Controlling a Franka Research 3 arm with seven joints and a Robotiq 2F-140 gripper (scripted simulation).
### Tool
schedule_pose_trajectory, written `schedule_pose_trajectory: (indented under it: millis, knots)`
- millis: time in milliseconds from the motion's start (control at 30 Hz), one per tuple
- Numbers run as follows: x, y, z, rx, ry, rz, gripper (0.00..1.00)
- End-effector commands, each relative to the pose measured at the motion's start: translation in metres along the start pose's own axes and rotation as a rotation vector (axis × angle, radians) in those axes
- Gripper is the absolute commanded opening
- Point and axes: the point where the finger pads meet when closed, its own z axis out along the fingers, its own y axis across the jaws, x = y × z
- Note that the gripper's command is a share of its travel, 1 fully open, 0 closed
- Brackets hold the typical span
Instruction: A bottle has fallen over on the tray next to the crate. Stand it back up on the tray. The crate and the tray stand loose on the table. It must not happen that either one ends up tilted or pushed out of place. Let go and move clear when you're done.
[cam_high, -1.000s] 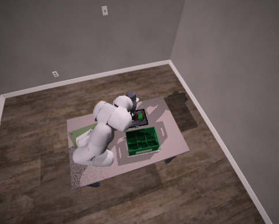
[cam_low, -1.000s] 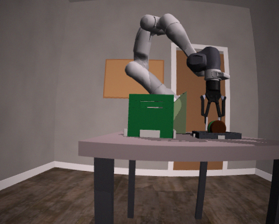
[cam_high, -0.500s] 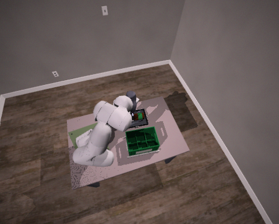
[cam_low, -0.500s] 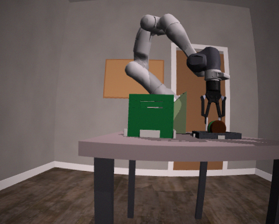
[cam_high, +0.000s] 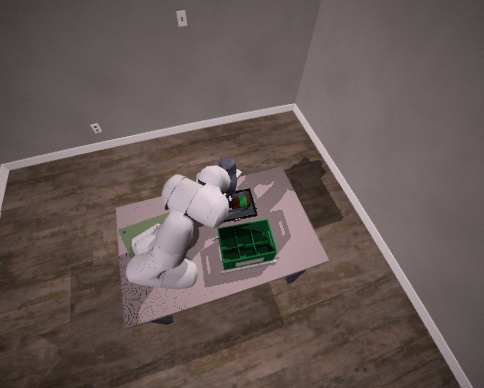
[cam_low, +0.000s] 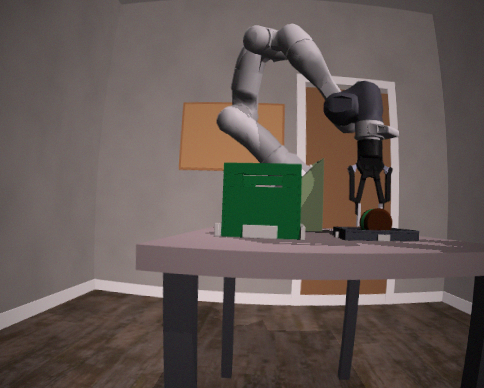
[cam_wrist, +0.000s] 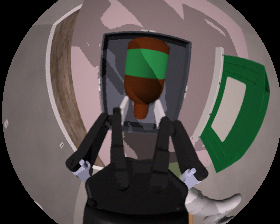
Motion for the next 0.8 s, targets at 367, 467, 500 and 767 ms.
schedule_pose_trajectory:
  millis: [367, 467, 500, 767]
  knots:
    - [0.0015, 0.0000, 0.0004, 0.002, 0.001, 0.004, 0.38]
    - [0.0015, 0.0000, 0.0004, 0.002, 0.001, 0.004, 0.00]
    - [0.0015, 0.0000, 0.0004, 0.002, 0.001, 0.004, 0.00]
    - [0.0015, 0.0000, 0.0004, 0.002, 0.001, 0.004, 0.00]
